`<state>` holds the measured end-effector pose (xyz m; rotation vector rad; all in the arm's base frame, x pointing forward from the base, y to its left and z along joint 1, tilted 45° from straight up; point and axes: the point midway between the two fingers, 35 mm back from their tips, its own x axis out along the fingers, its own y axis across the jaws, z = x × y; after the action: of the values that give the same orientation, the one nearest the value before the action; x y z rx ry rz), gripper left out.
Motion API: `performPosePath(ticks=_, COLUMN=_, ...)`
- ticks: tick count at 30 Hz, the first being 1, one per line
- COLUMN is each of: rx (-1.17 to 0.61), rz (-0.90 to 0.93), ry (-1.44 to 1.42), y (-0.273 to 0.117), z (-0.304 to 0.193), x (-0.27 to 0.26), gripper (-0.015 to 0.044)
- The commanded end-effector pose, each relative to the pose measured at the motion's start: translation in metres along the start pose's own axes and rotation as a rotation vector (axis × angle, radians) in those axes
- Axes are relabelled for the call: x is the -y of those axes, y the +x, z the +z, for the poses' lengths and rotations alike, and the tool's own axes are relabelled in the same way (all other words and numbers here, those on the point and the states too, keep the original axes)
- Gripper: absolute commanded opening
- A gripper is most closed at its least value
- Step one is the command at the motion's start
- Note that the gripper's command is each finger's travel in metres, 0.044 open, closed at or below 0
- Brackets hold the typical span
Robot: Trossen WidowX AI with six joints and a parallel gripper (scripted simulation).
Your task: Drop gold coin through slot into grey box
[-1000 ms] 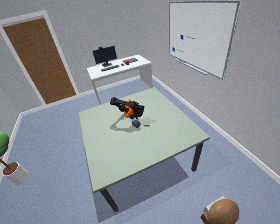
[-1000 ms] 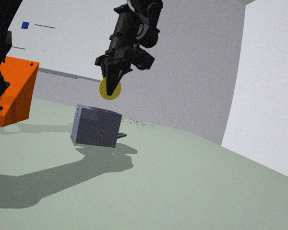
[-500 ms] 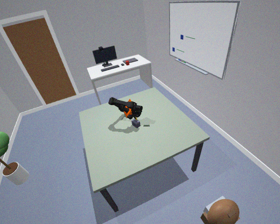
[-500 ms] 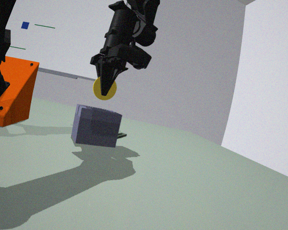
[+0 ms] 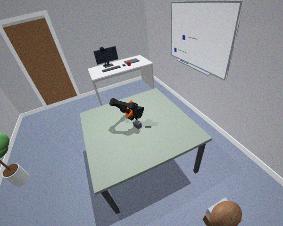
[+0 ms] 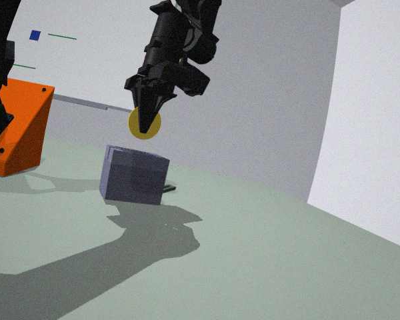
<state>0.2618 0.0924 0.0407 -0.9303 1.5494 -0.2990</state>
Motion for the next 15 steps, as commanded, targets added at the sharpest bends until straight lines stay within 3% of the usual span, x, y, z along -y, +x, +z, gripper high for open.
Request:
performPosePath(ticks=1, rx=-0.001, rz=-0.002, ry=-0.009, y=0.0021, z=-0.0034, x=0.0026, gripper=0.0)
performPosePath(ticks=15, rx=-0.001, rz=0.001, ry=-0.003, y=0.0022, z=-0.0019, x=0.0014, gripper=0.0)
